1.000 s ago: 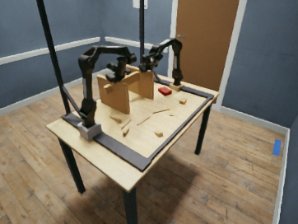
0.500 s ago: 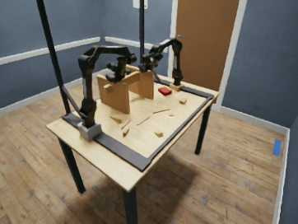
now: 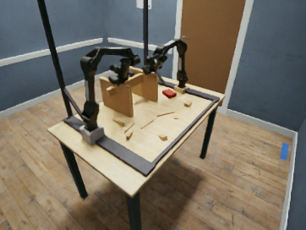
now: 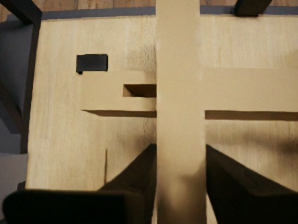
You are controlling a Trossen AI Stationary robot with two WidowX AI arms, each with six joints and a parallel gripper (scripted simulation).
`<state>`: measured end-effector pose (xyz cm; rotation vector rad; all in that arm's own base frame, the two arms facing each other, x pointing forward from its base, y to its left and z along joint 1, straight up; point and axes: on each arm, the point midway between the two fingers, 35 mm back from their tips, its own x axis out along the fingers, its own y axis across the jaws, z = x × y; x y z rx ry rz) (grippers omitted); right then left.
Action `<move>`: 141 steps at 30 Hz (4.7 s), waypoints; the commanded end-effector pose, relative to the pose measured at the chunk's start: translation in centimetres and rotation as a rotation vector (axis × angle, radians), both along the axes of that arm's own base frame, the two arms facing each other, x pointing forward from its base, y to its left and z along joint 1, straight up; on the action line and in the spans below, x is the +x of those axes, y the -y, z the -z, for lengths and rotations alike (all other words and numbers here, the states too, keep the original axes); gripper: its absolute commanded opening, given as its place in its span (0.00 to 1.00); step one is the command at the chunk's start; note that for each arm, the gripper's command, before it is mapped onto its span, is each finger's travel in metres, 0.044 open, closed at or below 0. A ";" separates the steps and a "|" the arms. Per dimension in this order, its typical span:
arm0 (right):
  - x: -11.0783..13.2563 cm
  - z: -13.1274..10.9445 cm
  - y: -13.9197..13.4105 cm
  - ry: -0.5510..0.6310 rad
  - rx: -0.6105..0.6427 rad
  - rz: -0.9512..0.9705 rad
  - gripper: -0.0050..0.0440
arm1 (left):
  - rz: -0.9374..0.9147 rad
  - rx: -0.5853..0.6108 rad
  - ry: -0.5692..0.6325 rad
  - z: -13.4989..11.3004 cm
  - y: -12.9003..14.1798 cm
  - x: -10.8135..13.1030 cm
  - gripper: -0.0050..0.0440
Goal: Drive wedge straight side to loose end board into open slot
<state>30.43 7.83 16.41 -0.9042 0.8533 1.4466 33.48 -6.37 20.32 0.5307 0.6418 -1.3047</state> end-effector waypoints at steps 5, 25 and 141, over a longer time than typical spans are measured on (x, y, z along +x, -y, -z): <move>0.0 -0.2 -0.1 0.015 0.004 -0.005 0.00 | -0.004 -0.001 0.041 -1.1 -0.1 -0.1 0.00; 0.0 -0.2 -0.1 0.015 0.004 -0.005 0.00 | -0.017 0.017 0.054 -0.7 -0.8 1.2 0.00; 0.5 -4.6 0.0 0.034 0.003 0.000 0.47 | -0.005 -0.002 0.035 -0.9 -0.3 1.1 0.00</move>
